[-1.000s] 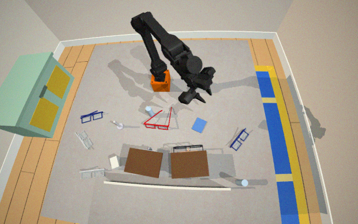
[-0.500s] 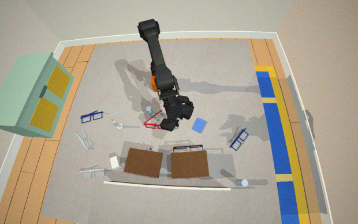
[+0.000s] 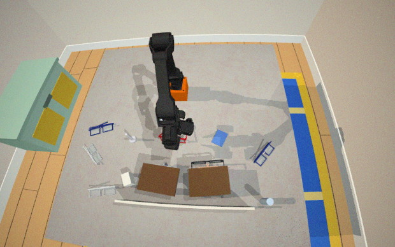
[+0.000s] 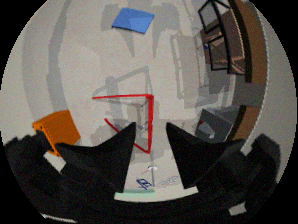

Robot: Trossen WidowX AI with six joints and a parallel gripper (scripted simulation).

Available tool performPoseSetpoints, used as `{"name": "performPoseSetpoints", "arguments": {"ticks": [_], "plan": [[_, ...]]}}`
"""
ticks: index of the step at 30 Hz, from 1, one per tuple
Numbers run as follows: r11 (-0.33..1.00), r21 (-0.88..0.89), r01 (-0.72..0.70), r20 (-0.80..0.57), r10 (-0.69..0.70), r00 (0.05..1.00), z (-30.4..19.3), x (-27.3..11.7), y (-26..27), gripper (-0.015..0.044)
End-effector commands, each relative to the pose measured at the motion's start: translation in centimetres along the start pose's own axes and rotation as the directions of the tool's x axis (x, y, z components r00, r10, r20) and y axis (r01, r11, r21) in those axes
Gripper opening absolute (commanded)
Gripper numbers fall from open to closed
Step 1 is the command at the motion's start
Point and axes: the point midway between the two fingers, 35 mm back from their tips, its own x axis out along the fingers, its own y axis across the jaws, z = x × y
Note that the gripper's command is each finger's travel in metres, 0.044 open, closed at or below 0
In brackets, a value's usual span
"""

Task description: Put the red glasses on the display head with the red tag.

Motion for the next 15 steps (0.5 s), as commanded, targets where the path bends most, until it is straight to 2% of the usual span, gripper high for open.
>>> {"name": "performPoseSetpoints", "arguments": {"ticks": [1,4,15], "plan": [[1.000,-0.020,-0.017,-0.012,0.017,1.000,-0.20,0.32,0.09,0.0200],[1.000,-0.020,-0.017,-0.012,0.017,1.000,-0.20,0.32,0.09,0.0121],[1.000,-0.020,-0.017,-0.012,0.017,1.000,-0.20,0.40,0.07,0.0120]]}}
